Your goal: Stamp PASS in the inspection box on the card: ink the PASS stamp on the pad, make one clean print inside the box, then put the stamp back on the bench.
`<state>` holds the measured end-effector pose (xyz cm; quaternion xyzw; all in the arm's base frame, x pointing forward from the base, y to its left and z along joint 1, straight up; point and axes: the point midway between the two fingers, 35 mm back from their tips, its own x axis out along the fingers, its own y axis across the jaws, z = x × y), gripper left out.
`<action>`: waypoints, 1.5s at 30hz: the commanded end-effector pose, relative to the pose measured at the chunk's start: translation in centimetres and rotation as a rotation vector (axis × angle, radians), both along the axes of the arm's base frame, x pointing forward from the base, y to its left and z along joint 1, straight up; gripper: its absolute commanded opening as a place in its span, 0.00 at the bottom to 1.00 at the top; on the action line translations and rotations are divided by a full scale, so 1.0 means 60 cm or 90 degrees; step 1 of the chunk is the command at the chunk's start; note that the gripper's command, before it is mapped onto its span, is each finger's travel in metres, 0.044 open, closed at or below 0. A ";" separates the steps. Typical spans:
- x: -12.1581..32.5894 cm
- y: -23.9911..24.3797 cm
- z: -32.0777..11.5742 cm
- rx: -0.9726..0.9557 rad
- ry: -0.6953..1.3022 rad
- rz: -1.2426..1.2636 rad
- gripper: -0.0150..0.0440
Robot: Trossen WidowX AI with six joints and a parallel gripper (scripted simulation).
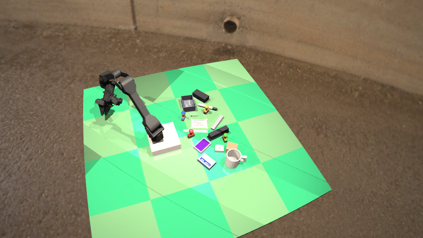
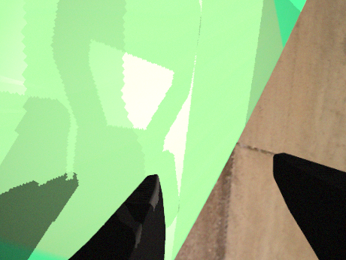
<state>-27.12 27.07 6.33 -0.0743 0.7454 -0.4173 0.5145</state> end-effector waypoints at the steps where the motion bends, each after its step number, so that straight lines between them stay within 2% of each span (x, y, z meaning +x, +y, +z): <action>1: 0.092 0.070 -0.006 0.083 0.034 -0.006 0.62; 11: 0.358 0.175 -0.006 0.298 0.060 0.003 0.62; 21: 0.643 0.156 -0.003 0.465 0.000 0.050 0.62; 32: 0.884 0.020 0.010 0.561 -0.091 0.099 0.62; 39: 1.016 -0.134 0.018 0.569 -0.176 0.159 0.62; 45: 1.082 -0.292 0.029 0.552 -0.234 0.194 0.62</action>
